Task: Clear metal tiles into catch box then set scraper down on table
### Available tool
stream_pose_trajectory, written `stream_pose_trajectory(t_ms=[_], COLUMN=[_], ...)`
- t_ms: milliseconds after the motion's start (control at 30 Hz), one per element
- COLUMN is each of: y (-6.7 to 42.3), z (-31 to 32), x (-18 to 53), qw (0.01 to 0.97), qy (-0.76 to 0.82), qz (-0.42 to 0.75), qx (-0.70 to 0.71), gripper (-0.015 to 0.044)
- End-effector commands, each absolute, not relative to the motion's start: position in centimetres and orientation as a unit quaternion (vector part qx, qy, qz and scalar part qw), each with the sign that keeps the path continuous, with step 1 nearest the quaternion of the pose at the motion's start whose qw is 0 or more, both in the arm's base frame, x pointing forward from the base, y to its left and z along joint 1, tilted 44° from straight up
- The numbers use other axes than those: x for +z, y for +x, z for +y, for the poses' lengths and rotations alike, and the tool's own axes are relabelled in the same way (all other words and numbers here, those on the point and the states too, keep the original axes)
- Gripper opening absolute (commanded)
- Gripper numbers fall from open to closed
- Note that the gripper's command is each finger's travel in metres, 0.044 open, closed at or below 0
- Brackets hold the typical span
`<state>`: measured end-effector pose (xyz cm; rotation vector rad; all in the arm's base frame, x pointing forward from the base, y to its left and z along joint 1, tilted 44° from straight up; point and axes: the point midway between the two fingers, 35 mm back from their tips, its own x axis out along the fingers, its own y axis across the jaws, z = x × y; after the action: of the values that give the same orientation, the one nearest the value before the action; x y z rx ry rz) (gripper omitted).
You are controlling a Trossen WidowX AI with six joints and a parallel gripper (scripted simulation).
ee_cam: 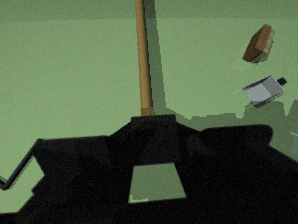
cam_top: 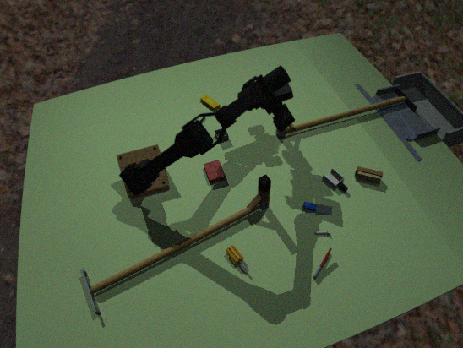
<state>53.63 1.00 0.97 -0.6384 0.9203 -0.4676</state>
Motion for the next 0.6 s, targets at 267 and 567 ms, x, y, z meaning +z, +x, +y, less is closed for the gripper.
stream_pose_trajectory(t_ms=[267,567], y=[52.6,51.8], z=[1.9,2.2], x=[1.3,1.3], qw=[0.824,0.824], qy=[-0.300,-0.299], qz=[0.429,0.429], qx=[-0.217,-0.217], gripper=[0.0000,0.0000])
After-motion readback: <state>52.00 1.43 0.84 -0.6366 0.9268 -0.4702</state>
